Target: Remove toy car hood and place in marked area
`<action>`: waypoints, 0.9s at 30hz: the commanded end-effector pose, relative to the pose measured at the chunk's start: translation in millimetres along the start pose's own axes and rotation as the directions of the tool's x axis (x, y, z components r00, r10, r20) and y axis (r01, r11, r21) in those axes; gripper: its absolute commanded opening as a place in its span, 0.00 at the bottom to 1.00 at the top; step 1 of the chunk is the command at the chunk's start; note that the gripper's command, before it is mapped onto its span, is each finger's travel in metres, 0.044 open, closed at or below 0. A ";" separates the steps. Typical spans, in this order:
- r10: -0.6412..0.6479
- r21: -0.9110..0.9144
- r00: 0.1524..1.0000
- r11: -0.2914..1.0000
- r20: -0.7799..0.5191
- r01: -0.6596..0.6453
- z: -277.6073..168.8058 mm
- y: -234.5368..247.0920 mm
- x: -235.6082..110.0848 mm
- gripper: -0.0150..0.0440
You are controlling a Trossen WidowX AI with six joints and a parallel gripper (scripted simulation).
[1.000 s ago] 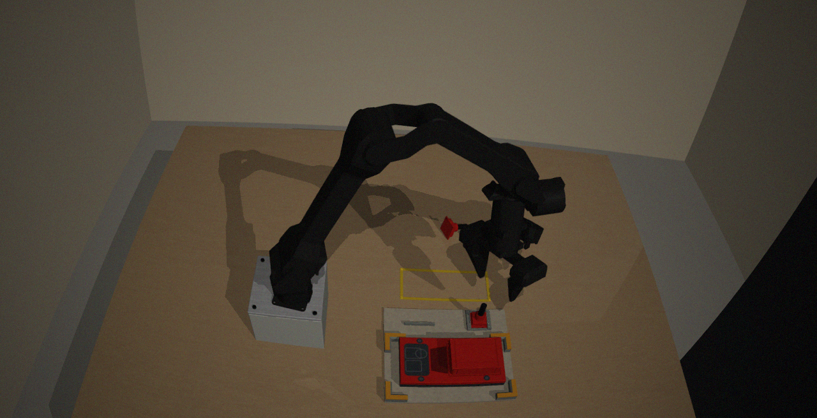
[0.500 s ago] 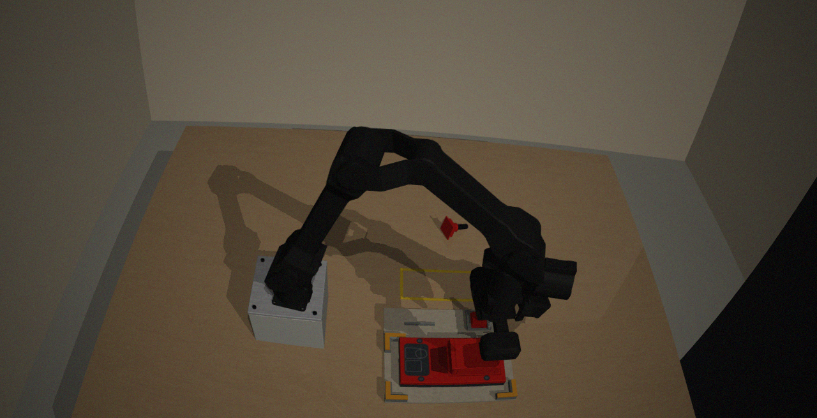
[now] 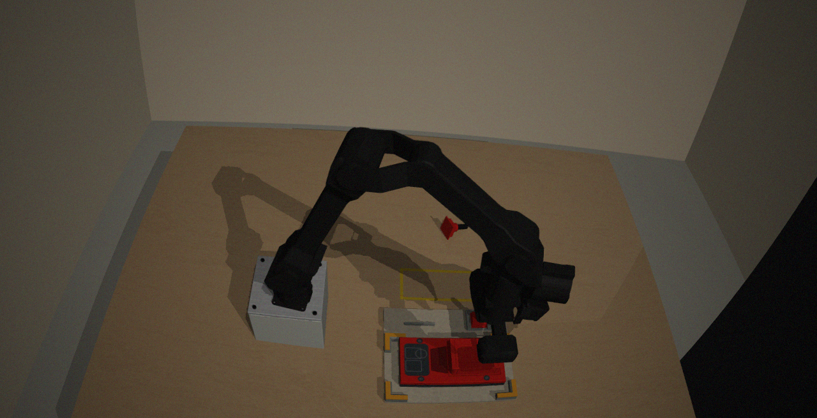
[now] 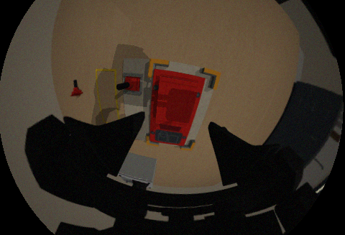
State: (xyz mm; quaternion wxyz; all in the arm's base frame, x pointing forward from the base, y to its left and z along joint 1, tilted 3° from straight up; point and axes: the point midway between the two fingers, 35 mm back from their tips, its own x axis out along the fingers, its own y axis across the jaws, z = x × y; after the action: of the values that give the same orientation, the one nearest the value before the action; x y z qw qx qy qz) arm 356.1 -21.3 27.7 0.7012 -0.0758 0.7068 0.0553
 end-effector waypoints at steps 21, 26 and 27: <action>0.006 0.004 1.000 1.000 0.001 -0.006 0.7 1.7 15.5 1.00; 0.006 0.004 1.000 1.000 0.001 -0.006 0.8 1.9 18.6 1.00; 0.006 0.004 1.000 1.000 0.001 -0.006 0.8 1.9 19.2 1.00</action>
State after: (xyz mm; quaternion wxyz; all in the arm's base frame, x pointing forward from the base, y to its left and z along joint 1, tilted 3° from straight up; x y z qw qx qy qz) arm 356.8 -20.9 10.6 0.7012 -0.0755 0.7068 0.0552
